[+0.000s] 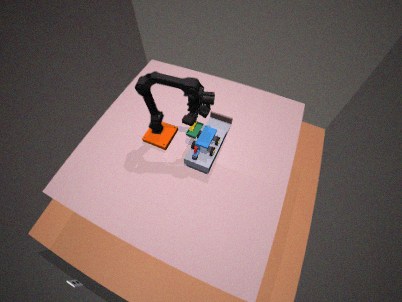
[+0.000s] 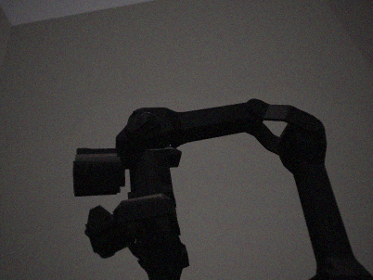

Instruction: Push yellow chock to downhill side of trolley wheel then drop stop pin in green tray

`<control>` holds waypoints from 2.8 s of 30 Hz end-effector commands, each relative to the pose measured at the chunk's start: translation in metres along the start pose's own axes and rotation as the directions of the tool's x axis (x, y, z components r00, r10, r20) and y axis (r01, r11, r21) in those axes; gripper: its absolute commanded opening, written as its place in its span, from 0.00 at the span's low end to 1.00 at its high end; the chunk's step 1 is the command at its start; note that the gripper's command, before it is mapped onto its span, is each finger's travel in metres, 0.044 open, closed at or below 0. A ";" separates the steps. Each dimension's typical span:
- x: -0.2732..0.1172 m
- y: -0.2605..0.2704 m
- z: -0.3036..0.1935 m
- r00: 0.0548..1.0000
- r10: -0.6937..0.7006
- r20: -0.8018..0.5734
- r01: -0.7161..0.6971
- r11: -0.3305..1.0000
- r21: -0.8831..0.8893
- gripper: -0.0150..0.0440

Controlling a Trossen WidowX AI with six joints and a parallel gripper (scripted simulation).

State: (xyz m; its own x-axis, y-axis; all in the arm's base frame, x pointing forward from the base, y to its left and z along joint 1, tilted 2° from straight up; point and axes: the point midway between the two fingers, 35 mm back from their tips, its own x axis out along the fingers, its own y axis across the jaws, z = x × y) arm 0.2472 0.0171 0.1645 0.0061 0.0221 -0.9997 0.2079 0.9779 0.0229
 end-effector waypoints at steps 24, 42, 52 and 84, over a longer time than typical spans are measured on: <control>0.002 0.074 0.016 0.996 -0.094 0.008 0.094 0.996 0.000 0.25; 0.009 0.076 0.046 0.995 -0.094 0.011 0.094 0.996 0.001 0.25; 0.032 0.076 0.047 0.995 -0.094 0.011 0.094 0.996 0.001 0.25; 0.067 0.063 0.049 0.995 -0.095 0.011 0.095 0.995 0.001 0.25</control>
State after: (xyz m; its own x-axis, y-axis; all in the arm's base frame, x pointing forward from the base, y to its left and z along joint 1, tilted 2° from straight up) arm 0.3094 0.0743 0.0987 0.0022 -0.0675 -0.9977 0.2090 0.9757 -0.0655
